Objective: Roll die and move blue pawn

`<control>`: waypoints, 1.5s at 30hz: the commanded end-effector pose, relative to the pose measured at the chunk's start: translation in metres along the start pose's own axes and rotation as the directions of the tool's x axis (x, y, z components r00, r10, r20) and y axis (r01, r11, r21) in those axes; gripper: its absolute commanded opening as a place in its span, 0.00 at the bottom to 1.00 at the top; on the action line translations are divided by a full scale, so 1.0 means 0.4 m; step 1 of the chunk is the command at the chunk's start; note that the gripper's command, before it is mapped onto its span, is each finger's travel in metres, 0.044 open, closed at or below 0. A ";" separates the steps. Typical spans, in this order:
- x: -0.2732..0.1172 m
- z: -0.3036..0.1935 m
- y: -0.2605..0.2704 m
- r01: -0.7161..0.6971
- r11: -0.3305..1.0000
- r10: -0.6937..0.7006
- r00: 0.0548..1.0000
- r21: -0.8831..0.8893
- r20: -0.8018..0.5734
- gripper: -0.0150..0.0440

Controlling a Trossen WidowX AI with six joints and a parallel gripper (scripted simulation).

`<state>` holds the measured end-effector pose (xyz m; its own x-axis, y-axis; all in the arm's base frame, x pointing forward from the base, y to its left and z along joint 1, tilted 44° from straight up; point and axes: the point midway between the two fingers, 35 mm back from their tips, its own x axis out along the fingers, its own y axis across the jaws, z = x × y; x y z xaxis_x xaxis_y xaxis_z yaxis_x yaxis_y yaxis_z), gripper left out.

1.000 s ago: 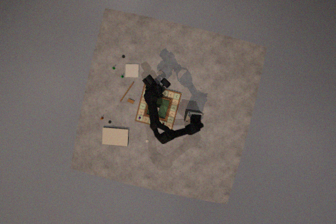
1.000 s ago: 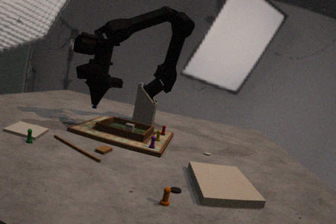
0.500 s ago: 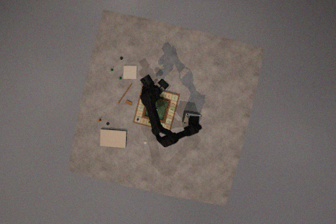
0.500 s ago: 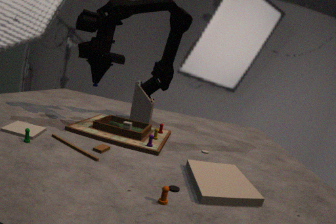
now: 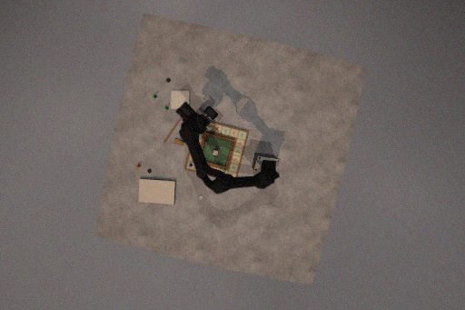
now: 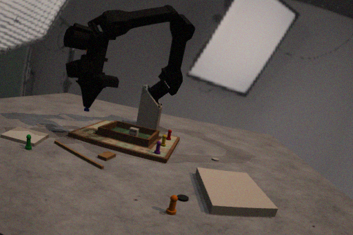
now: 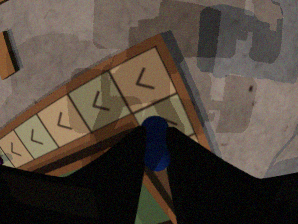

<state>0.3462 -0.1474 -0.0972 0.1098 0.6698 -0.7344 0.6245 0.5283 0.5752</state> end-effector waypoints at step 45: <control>0.154 0.034 0.025 -0.005 1.000 0.005 1.000 -0.004 0.005 0.48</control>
<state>0.3692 -0.1073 -0.1424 0.1162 0.6704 -0.7328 0.6213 0.5266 0.5803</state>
